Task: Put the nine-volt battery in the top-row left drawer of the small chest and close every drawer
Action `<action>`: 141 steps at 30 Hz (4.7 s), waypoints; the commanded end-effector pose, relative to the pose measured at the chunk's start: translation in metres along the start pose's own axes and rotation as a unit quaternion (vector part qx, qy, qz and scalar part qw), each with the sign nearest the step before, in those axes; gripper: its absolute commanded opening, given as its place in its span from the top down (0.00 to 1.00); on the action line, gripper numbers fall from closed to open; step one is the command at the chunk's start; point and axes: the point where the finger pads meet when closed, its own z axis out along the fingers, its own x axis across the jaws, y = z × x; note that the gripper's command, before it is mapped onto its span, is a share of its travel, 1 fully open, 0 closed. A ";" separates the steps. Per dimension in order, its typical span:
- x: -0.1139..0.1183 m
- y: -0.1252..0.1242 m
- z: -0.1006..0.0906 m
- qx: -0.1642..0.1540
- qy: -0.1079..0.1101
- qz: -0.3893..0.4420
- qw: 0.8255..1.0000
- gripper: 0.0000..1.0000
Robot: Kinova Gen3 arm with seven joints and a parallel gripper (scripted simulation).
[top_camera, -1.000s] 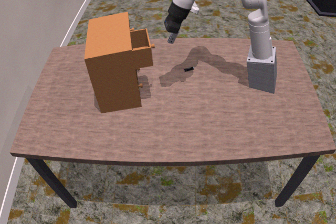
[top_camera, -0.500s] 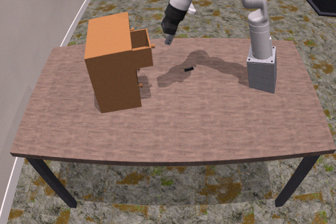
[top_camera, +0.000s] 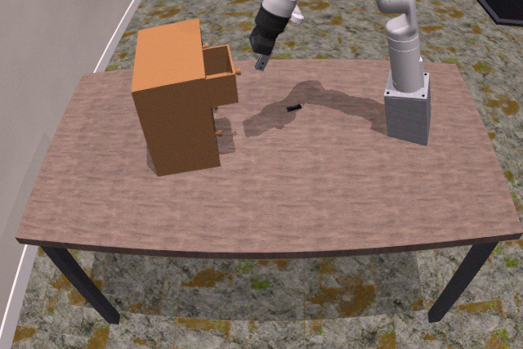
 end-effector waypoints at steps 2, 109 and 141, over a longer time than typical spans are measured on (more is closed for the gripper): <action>-0.001 0.000 0.000 0.000 -0.001 0.000 1.000 1.00; -0.001 0.077 0.036 0.000 -0.001 0.000 1.000 1.00; -0.001 0.097 0.045 0.000 -0.001 0.000 1.000 1.00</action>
